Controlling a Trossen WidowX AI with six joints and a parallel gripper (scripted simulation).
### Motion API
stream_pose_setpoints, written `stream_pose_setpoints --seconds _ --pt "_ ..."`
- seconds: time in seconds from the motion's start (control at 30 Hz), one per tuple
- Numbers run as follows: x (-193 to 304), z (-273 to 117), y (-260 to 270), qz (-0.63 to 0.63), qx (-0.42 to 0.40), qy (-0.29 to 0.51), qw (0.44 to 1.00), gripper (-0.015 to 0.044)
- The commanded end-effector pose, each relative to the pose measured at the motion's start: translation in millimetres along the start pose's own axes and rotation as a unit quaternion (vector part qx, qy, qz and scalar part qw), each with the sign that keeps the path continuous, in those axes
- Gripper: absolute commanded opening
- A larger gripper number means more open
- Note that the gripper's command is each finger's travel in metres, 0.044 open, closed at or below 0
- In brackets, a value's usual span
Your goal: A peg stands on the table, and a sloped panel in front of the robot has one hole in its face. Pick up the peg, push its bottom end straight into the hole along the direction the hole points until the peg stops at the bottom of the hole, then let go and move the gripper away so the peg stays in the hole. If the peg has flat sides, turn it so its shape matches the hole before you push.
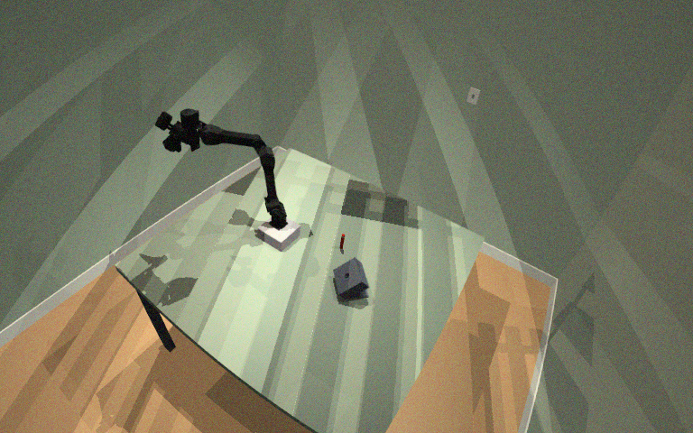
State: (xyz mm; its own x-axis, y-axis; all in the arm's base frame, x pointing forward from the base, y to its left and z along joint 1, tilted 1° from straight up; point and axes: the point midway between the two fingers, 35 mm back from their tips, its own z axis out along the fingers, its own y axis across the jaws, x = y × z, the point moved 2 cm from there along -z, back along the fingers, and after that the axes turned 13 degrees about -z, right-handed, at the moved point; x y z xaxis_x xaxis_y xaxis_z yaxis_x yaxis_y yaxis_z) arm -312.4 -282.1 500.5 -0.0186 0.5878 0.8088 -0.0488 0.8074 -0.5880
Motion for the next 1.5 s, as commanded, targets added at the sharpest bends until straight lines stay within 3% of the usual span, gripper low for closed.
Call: stream_pose_setpoints --seconds 0.0,0.63,1.47 --pt "-0.7 -0.5 -0.5 0.001 0.001 -0.001 1.000 0.0426" --pt "-71.6 -69.4 -46.9 0.063 0.092 -0.125 0.986 0.0440" --pt "-150.2 -197.0 -78.8 0.112 0.182 -0.317 0.924 0.0440"
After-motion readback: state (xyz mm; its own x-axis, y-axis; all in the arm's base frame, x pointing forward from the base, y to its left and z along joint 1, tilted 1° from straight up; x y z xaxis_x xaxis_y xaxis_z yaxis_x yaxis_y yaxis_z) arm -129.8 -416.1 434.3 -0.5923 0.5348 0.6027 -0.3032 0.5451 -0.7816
